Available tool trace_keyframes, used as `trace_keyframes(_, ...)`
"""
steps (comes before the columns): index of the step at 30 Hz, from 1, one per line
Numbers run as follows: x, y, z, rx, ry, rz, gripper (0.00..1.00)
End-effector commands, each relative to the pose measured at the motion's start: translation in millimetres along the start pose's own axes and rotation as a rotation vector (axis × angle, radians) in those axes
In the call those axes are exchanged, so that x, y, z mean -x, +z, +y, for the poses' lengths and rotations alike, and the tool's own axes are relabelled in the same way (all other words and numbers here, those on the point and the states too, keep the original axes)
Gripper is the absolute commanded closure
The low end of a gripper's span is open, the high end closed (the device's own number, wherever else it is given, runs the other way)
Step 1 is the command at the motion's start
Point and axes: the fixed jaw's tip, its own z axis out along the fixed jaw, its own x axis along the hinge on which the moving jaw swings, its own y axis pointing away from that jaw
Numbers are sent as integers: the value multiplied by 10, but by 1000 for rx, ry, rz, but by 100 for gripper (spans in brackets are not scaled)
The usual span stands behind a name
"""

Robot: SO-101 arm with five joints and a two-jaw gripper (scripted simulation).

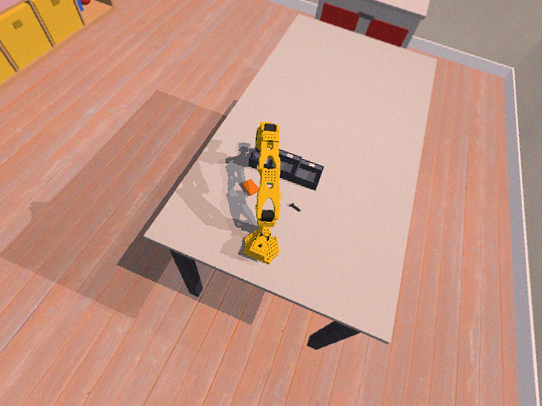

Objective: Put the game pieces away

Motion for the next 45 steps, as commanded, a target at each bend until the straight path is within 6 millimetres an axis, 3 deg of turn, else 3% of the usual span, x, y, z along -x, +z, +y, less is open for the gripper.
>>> trace_keyframes(1,106,-277,30,5,-1,-97,83)
trace_keyframes(32,134,-349,21,4,2,-125,83)
trace_keyframes(45,-24,-567,-242,-28,78,-103,83)
